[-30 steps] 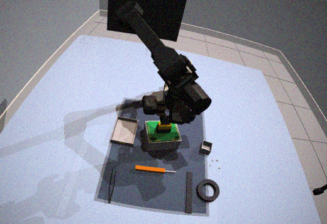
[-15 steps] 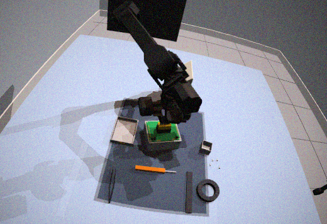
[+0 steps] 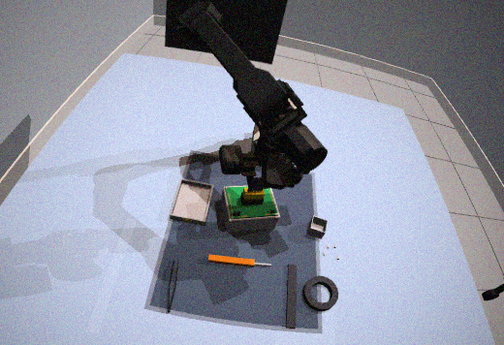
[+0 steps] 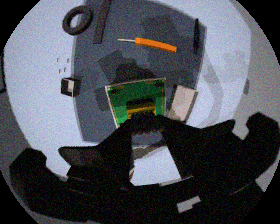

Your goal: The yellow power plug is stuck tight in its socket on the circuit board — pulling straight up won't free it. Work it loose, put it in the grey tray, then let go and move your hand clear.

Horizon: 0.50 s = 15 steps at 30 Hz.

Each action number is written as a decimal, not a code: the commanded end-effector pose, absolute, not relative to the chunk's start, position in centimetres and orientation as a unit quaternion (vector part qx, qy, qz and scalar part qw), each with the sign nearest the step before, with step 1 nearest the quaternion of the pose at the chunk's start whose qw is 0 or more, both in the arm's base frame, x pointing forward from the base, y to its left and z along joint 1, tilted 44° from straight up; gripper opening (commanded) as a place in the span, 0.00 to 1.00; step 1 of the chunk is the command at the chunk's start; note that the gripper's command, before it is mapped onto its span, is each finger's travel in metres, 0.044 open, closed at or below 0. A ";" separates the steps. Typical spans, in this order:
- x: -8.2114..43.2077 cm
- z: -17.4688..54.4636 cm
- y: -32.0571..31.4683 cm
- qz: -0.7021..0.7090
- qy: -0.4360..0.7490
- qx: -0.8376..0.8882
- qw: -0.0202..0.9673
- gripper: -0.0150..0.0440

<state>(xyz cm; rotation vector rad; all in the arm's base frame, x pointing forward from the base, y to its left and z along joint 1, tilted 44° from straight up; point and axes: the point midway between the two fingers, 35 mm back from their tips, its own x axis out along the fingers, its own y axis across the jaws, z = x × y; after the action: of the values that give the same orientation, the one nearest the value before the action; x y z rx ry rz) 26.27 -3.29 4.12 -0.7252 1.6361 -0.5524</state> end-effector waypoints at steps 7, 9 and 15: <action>26.6 5.7 -3.7 -0.179 0.724 -0.251 0.617 0.25; 26.6 5.6 -3.5 -0.188 0.720 -0.261 0.615 0.25; 26.4 4.7 -2.4 -0.237 0.696 -0.320 0.598 0.25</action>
<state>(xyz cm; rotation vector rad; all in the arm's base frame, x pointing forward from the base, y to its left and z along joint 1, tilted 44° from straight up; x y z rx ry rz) 26.41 -3.51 4.81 -0.6535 1.6551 -0.5031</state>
